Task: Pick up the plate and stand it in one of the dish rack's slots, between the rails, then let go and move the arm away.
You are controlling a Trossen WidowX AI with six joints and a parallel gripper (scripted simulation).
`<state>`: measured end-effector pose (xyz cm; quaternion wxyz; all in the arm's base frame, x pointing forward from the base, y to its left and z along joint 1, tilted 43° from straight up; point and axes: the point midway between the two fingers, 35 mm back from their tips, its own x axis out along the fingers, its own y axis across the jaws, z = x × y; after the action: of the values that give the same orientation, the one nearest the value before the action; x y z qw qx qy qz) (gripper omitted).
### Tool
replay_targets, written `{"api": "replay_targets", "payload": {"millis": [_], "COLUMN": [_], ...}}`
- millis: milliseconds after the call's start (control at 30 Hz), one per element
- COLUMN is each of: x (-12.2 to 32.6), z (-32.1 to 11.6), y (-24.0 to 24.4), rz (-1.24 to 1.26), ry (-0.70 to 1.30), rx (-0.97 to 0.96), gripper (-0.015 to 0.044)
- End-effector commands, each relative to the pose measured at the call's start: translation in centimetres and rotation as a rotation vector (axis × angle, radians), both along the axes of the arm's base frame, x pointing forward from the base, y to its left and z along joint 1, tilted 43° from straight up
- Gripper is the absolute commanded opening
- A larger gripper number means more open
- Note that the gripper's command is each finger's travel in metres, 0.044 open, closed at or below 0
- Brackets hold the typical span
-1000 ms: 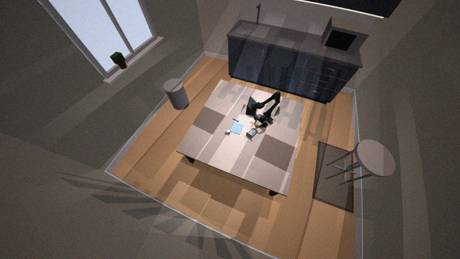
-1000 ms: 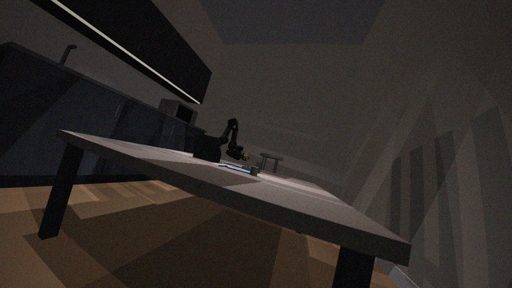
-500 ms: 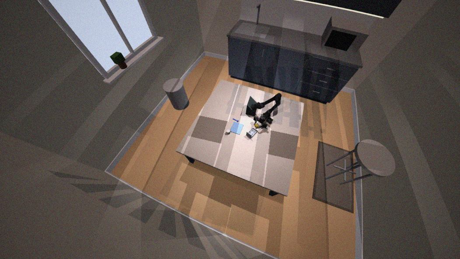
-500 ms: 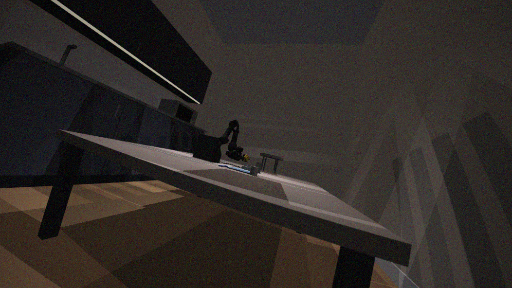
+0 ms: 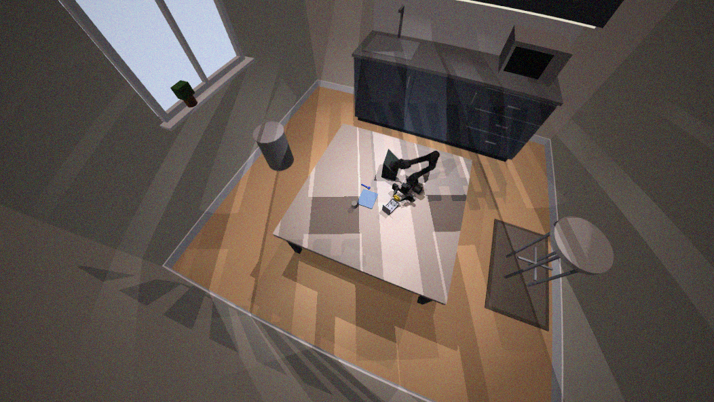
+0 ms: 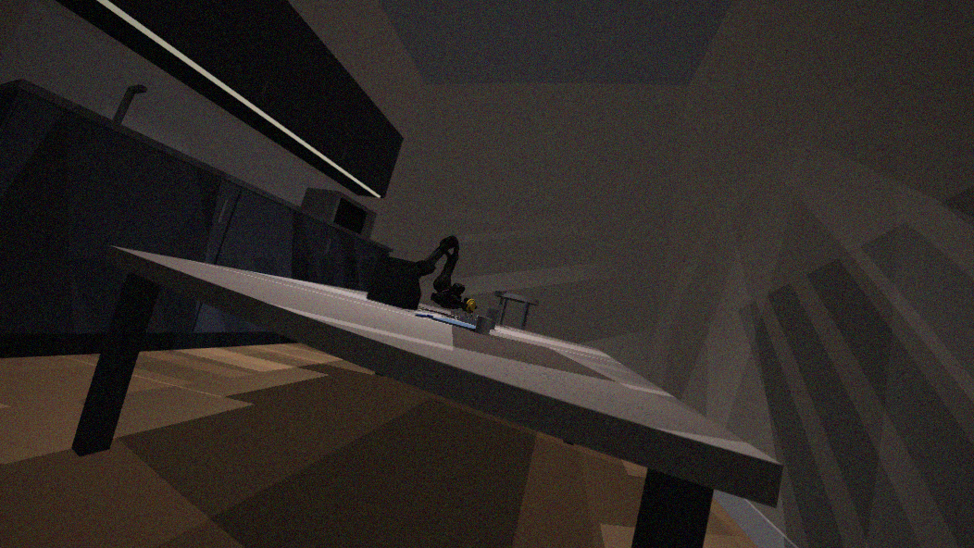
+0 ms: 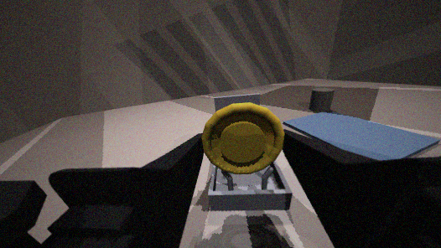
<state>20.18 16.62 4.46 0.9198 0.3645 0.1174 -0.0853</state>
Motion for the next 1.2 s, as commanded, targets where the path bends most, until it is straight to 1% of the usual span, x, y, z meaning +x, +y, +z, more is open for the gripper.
{"api": "replay_targets", "payload": {"millis": [0, 467, 633, 1100, 1167], "x": [0.5, 1.7, 1.4, 1.5, 1.5], "z": [-0.5, -1.0, -2.3, -2.0, -2.0], "y": [-0.1, -0.2, 1.0, 0.8, 0.8], "rz": [0.0, -0.002, -0.005, 0.002, 0.0], "ry": [0.003, -0.003, -0.008, 0.0, -0.002], "rx": [-0.009, 0.002, 0.011, 0.009, 0.012], "gripper": [0.0, 0.0, 0.0, 0.0, 0.0052]}}
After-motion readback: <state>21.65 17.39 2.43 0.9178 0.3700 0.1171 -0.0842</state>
